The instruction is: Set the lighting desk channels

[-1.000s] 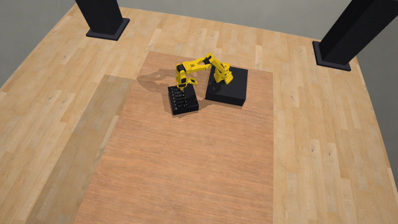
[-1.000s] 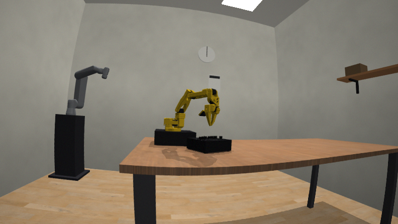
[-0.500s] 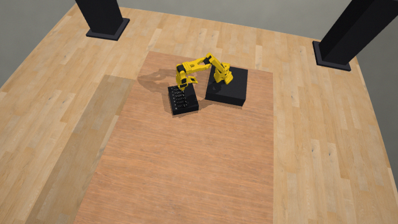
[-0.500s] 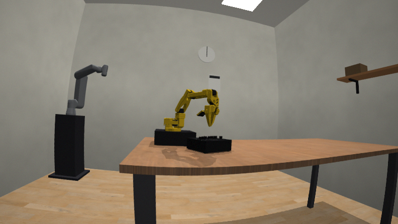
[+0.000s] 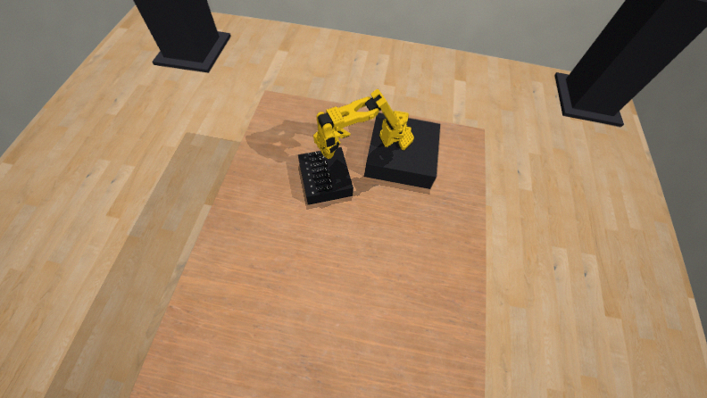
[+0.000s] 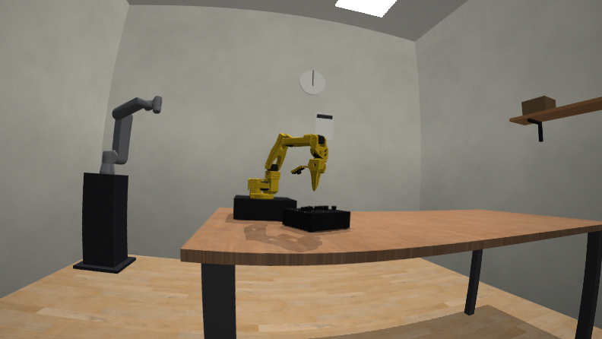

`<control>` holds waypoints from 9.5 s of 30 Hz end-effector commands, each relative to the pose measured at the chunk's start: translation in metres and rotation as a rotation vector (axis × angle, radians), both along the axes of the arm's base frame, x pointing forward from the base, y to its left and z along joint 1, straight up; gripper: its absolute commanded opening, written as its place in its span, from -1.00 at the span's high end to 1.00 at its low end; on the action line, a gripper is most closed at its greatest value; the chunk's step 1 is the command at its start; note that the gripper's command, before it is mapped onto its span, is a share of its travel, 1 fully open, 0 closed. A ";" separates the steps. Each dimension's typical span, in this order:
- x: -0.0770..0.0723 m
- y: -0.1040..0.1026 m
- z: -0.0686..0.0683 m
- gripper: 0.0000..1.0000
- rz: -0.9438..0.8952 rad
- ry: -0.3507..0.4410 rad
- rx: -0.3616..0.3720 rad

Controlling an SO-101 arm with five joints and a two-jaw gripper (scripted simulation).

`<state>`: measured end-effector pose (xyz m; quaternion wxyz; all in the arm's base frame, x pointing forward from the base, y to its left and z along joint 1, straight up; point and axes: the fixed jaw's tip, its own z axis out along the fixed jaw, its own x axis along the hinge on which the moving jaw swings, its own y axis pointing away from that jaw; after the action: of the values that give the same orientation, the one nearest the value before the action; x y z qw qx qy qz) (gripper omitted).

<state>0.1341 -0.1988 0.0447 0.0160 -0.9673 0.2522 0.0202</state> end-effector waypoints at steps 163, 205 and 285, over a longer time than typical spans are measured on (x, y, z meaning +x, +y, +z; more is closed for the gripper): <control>-0.037 -0.010 -0.041 1.00 0.588 -0.042 -0.030; -0.037 -0.010 -0.056 1.00 0.588 -0.042 -0.030; -0.037 -0.011 -0.061 1.00 0.588 -0.042 -0.030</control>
<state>0.0992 -0.2101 -0.0145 -0.0078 -0.9992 -0.0392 -0.0029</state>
